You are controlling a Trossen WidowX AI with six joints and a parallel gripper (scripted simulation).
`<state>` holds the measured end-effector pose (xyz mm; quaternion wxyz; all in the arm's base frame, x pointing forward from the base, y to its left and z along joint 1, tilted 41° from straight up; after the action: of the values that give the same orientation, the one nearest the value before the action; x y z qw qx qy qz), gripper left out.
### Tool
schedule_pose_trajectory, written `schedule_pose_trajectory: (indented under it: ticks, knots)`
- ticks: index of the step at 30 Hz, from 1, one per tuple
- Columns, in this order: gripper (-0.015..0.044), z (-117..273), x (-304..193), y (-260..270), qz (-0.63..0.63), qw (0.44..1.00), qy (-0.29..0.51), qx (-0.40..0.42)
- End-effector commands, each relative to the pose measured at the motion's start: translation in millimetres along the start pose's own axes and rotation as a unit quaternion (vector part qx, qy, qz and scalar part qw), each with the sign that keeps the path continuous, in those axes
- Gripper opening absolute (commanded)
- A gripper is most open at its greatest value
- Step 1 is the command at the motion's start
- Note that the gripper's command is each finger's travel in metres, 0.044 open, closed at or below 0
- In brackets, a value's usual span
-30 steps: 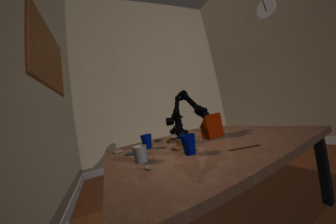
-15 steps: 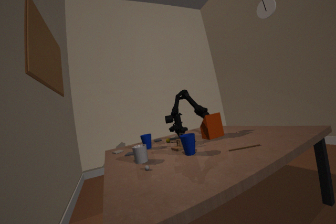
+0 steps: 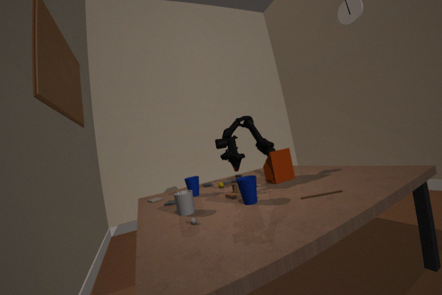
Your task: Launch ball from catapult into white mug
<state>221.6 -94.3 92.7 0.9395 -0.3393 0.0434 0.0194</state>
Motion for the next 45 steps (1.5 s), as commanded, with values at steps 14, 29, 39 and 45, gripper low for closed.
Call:
schedule_pose_trajectory:
  ticks: [14, 29, 39, 45]
  knots:
    - [0.0, 9.7, 9.6, 29.7, 0.011, 0.999, 0.033, 0.013]
    - [0.0, -4.2, 22.9, 83.7, 0.03, 0.995, 0.093, 0.025]
    - [0.0, -15.8, 22.7, 119.5, 0.042, 0.989, 0.138, 0.019]
    - [0.0, -22.6, 20.2, 139.8, 0.043, 0.986, 0.162, 0.011]
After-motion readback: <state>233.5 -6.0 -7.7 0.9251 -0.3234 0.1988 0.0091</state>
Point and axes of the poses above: the point midway between the two fingers, 35 mm back from their tips, its own z axis back along the fingers, its own y axis across the jaws, x = y × z, the point moved 3 cm from there along z, back along the fingers, and after that the axes turned 6 degrees about z, right-handed, at the moved point
